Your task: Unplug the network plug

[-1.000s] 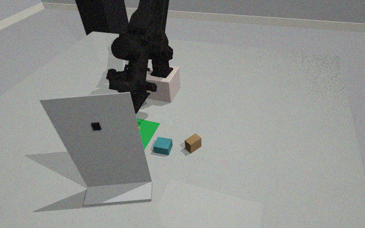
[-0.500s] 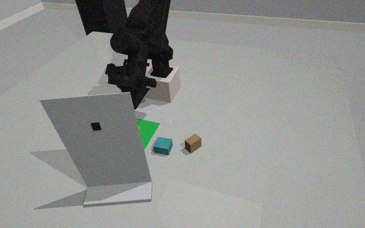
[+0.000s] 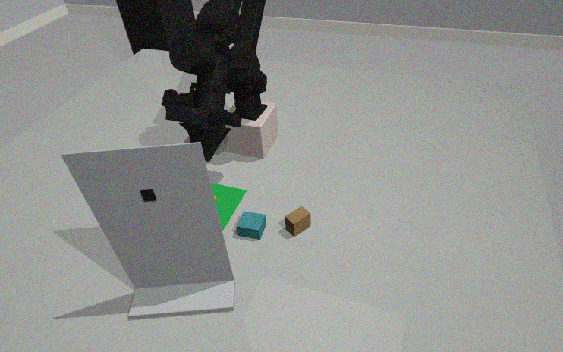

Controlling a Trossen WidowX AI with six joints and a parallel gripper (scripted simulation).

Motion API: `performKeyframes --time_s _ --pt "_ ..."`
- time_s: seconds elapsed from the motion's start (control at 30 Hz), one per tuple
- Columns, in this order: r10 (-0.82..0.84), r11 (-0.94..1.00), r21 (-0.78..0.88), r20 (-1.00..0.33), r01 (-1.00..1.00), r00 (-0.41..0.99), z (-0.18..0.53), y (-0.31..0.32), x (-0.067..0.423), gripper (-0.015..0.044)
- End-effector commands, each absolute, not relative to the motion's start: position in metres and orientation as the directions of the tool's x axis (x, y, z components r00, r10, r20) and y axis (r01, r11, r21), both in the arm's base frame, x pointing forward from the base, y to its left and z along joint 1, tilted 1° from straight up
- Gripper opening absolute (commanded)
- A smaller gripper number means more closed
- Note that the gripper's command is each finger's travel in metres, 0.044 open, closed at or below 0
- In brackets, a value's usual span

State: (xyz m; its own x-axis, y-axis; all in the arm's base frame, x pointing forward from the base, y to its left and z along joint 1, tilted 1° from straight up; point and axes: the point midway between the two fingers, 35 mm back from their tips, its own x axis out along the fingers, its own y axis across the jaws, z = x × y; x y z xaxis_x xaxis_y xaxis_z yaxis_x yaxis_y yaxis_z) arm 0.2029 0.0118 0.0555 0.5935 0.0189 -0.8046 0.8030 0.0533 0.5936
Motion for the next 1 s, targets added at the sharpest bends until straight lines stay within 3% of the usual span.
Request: performKeyframes --time_s 0.0,0.97 --pt "0.014 0.049 0.597 -0.802 0.801 0.597 0.063 0.011 0.201 0.0156" --pt "0.016 0.051 0.596 -0.803 0.801 0.596 0.133 0.013 0.201 0.0156"
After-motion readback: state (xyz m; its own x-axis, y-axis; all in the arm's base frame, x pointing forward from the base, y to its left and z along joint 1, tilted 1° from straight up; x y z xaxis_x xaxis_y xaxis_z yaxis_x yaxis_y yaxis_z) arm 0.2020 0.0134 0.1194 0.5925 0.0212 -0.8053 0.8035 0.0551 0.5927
